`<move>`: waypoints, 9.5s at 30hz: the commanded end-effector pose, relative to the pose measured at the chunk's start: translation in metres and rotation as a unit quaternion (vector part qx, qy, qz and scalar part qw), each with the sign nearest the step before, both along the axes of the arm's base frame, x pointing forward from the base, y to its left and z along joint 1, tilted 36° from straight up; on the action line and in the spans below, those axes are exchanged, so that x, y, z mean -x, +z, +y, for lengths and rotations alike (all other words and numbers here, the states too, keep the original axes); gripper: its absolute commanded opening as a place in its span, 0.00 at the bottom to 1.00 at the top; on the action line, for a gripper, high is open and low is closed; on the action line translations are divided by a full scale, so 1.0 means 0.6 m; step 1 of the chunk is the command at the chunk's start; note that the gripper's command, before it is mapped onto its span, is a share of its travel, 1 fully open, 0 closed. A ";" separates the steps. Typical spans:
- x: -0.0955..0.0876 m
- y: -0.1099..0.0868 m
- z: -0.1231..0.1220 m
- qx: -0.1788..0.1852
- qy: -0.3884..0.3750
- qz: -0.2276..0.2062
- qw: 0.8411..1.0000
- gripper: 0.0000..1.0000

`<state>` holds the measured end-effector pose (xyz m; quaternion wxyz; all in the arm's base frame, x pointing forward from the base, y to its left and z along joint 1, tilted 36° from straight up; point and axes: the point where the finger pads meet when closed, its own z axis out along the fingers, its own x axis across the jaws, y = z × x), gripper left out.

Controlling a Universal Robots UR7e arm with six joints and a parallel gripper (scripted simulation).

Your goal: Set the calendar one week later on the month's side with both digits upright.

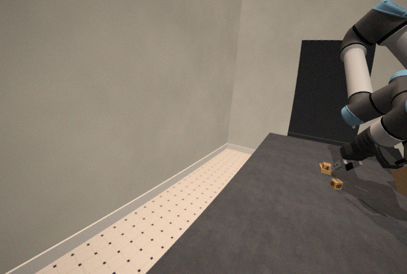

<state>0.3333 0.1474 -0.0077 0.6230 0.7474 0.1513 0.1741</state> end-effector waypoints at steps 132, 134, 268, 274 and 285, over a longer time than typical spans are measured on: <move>-0.037 -0.094 -0.057 0.000 0.000 0.000 1.000 0.57; -0.037 -0.094 -0.057 0.000 0.000 0.000 1.000 0.57; 0.002 0.004 -0.007 -0.160 0.004 0.082 0.984 0.57; 0.001 0.006 -0.006 -0.202 0.009 0.102 0.974 0.57; -0.001 0.009 -0.003 -0.231 0.019 0.114 0.966 0.57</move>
